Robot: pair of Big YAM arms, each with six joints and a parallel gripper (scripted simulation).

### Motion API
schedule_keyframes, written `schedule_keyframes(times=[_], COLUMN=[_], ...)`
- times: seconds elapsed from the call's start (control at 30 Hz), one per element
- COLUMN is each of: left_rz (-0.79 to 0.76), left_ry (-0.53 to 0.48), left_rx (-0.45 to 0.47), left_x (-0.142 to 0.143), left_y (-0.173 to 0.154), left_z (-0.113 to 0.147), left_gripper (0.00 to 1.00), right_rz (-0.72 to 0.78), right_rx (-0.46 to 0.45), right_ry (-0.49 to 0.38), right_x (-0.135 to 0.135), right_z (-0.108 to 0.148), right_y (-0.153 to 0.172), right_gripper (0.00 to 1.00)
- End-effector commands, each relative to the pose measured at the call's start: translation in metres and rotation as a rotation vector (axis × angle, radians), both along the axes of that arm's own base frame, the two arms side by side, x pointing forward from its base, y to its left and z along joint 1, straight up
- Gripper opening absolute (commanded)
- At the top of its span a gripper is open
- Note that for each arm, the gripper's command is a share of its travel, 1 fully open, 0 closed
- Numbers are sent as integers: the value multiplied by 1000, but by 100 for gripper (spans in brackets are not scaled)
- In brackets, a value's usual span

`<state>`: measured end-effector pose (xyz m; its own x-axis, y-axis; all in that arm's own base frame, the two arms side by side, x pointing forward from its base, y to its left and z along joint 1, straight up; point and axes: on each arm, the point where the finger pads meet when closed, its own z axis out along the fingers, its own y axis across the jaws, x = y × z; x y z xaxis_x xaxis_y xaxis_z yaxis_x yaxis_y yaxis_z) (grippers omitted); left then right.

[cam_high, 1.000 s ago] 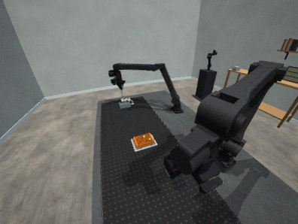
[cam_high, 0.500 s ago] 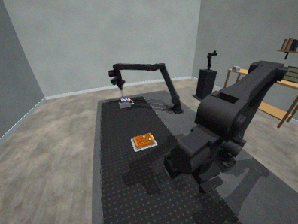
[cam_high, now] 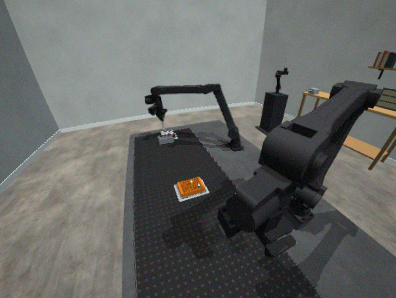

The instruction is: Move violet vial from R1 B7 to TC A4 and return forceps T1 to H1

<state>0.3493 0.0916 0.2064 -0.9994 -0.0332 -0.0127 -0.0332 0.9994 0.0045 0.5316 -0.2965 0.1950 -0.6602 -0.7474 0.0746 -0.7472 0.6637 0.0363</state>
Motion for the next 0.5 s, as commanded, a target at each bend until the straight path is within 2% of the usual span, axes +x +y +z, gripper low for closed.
schedule_keyframes(times=[0.0,0.47], left_rz=[-20,-20], left_ry=[26,26], left_rx=[-10,-10], left_x=[-1,-1], left_y=[-4,-4], left_z=[-8,-8], left_gripper=[100,100], right_rz=[3,3], right_rx=[-33,-45], right_ry=[-62,-70], right_x=[5,3], right_z=[31,34], right_y=[10,31], right_gripper=[9,9])
